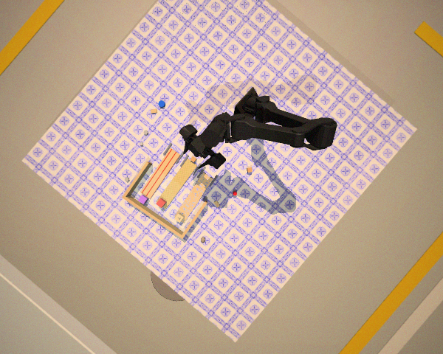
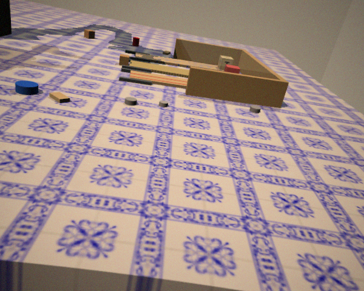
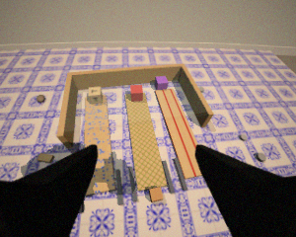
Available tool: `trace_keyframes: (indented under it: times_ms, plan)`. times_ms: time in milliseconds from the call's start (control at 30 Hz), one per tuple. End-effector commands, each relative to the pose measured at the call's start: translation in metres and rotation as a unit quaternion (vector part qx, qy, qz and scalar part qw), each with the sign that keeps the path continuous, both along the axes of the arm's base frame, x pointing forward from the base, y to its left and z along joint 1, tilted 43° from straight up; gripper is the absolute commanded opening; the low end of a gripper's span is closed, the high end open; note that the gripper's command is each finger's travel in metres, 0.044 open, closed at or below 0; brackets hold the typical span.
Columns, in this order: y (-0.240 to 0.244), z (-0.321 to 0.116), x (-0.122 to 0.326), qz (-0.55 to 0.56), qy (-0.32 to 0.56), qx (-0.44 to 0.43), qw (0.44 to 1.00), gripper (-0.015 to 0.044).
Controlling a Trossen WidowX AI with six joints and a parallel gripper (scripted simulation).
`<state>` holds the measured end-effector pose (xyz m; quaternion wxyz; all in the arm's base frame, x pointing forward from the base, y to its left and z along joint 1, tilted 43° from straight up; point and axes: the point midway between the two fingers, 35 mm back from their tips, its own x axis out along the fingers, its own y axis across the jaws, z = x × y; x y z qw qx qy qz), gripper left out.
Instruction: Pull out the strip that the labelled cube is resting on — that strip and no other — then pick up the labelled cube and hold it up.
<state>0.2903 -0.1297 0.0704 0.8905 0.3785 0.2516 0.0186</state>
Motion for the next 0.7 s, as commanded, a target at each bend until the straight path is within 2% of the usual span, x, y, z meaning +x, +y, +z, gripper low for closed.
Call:
trace_keyframes:
  times_ms: [0,367,667]
  plan:
    - [0.006,-0.003,0.017,0.034,0.028,0.005,0.999,0.0295]
    - [0.066,-0.019,0.078,0.230,0.182,0.014,0.956,0.0006]
    - [0.118,-0.017,0.089,0.373,0.267,0.013,0.889,0.0000]
